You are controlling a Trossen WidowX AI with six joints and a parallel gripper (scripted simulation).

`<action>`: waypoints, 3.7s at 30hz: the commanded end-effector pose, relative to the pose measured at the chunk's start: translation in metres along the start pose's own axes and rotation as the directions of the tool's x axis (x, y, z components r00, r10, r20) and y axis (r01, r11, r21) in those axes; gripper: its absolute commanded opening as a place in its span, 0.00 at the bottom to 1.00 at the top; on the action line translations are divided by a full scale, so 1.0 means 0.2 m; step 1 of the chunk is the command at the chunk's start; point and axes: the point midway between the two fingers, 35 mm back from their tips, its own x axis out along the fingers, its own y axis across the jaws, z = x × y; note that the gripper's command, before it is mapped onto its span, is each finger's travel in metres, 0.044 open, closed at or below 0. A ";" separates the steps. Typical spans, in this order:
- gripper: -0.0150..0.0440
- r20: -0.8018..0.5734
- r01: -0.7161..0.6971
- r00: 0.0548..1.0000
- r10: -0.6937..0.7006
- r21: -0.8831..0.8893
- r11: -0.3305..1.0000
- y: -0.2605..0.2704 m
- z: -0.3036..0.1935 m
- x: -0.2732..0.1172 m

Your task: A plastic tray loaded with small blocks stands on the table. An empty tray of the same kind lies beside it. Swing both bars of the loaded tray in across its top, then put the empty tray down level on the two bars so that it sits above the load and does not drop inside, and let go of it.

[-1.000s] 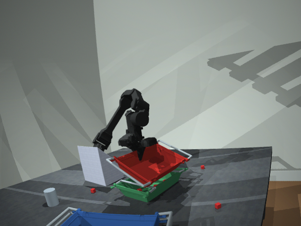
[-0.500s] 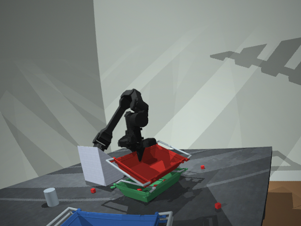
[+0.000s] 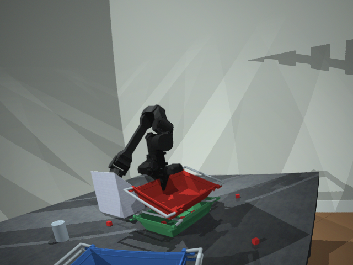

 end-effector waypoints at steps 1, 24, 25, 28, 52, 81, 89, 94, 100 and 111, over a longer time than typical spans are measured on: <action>0.25 -0.003 0.015 1.000 -0.015 0.005 1.000 -0.02 -0.01 0.02; 0.25 -0.003 0.015 1.000 -0.015 0.005 1.000 -0.04 0.00 0.06; 0.25 -0.003 0.015 1.000 -0.015 0.005 1.000 -0.04 0.00 0.06; 0.25 -0.003 0.015 1.000 -0.015 0.005 1.000 -0.04 0.00 0.06; 0.25 -0.003 0.015 1.000 -0.015 0.005 1.000 -0.04 0.00 0.06; 0.25 -0.003 0.015 1.000 -0.015 0.005 1.000 -0.06 0.00 0.10; 0.25 -0.003 0.015 1.000 -0.015 0.005 1.000 -0.06 0.00 0.10; 0.25 -0.003 0.015 1.000 -0.015 0.005 1.000 -0.06 0.00 0.10; 0.25 -0.003 0.015 1.000 -0.015 0.005 1.000 -0.06 0.00 0.10; 0.25 -0.003 0.015 1.000 -0.015 0.005 1.000 -0.06 0.00 0.10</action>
